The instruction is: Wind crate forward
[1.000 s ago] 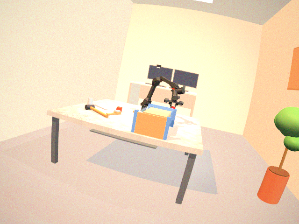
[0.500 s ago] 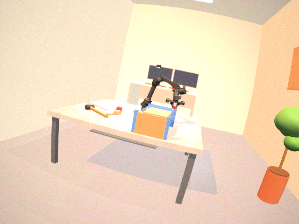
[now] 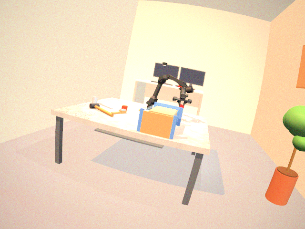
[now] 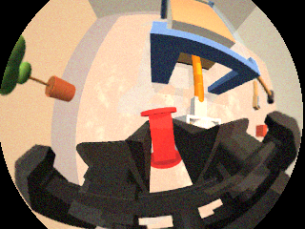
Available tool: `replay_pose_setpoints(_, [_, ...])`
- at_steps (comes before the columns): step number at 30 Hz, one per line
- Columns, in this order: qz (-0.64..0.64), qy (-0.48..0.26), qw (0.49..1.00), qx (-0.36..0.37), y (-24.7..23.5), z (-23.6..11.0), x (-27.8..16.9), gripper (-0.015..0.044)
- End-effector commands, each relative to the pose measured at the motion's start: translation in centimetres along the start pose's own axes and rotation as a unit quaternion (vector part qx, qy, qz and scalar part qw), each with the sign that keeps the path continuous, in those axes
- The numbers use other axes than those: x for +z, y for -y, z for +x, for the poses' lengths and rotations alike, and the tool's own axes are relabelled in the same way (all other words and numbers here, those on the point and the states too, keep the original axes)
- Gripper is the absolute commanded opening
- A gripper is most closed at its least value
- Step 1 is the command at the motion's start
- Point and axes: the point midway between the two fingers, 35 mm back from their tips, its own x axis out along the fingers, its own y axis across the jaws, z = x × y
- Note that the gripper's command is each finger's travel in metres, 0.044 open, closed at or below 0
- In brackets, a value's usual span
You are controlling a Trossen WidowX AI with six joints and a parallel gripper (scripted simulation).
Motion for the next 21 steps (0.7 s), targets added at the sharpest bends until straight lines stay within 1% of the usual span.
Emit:
replay_pose_setpoints(1, [-0.011, -0.019, 1.0, 0.004, -0.5, -0.3, -2.0, 0.0])
replay_pose_setpoints(21, [-0.011, -0.02, 1.0, 0.004, -0.4, -1.7, -4.9, 0.0])
